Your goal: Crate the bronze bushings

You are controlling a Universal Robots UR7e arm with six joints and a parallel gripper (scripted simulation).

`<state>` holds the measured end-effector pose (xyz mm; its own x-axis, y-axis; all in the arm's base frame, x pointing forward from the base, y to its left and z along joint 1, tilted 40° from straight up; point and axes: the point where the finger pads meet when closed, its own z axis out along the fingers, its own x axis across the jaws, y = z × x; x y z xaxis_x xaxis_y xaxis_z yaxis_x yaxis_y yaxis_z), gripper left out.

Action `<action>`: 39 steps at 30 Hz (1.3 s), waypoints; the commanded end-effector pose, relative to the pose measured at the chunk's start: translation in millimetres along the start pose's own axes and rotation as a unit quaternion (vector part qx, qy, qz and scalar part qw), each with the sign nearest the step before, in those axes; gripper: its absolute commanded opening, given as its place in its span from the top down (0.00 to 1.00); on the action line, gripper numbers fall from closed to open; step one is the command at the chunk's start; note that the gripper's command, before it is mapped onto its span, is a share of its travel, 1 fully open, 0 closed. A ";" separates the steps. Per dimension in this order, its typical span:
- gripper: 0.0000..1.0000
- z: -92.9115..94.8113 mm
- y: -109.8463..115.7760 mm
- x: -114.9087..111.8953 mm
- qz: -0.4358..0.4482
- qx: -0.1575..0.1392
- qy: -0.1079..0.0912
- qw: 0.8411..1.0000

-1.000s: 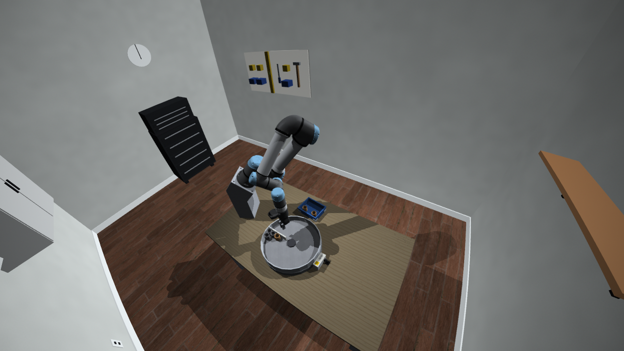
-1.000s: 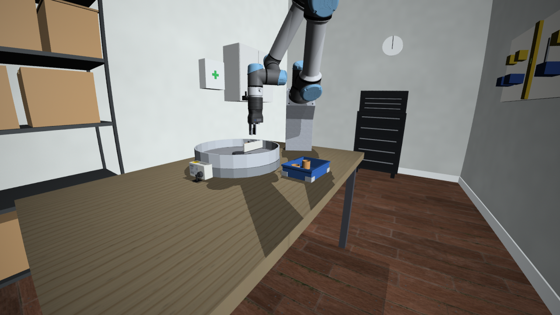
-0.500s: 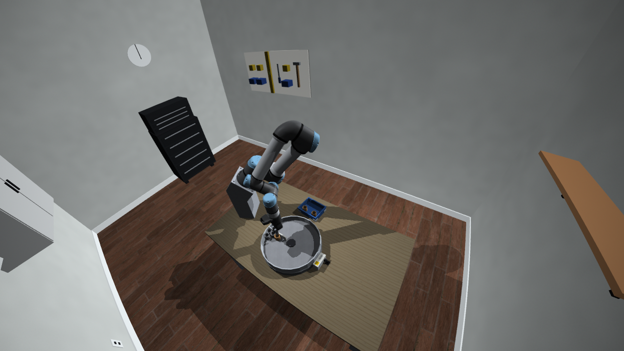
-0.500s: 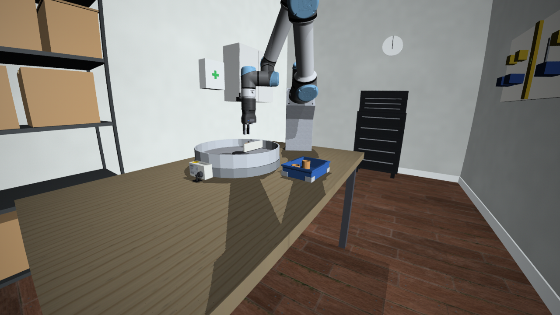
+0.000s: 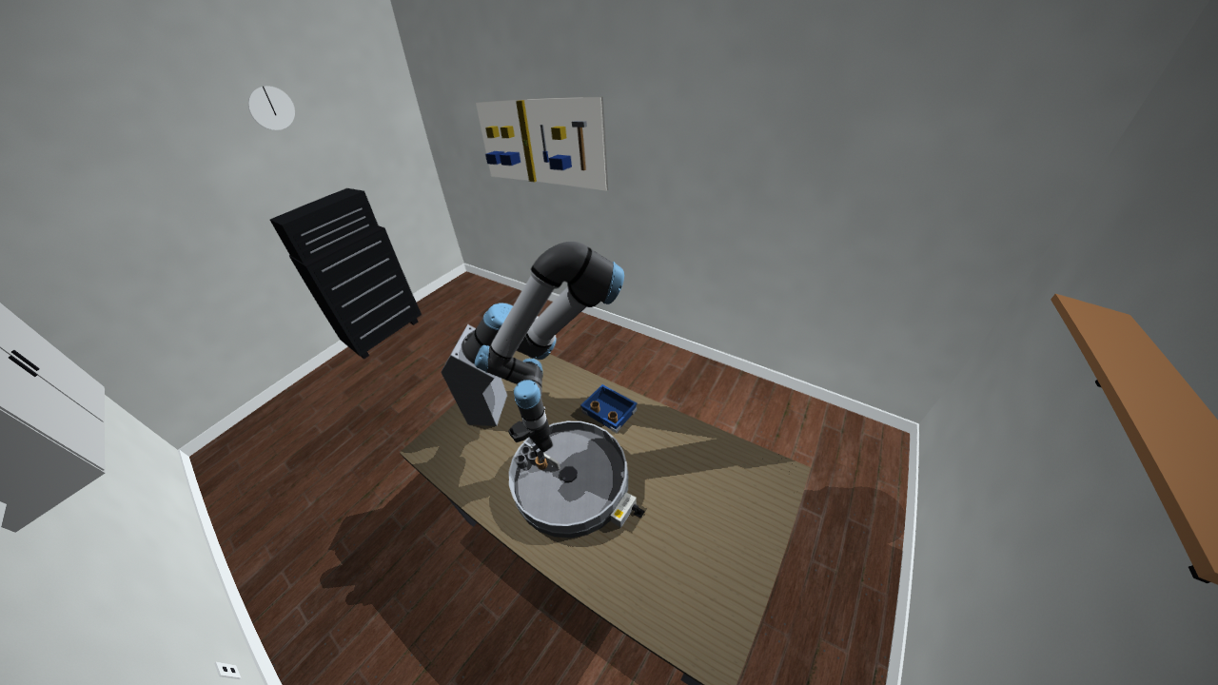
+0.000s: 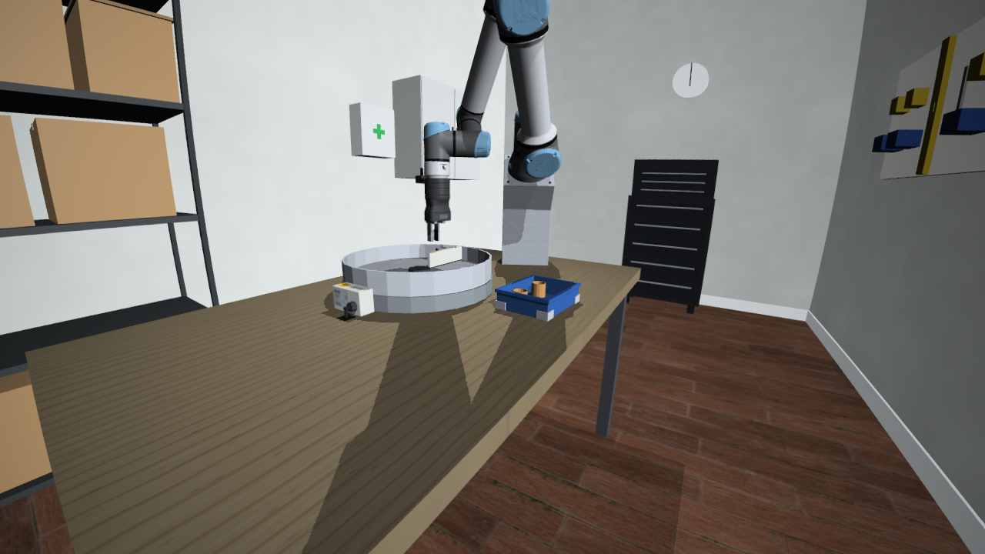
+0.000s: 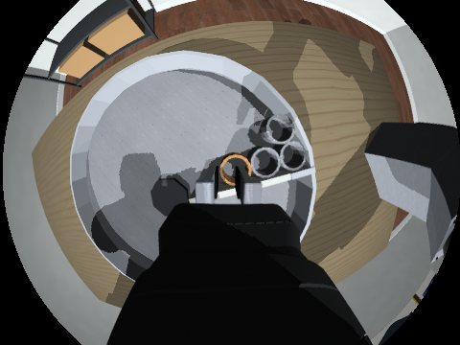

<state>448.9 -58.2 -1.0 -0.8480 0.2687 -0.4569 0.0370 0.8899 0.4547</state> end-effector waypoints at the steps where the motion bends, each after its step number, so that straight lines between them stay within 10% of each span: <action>1: 0.55 -0.2 -0.2 -0.6 0.000 0.001 -0.001 1.000; 39: 0.55 31.0 0.3 -0.8 -0.002 0.000 0.000 1.000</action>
<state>465.2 -47.0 -23.5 -0.8482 0.2655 -0.4583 0.0336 0.8905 0.4537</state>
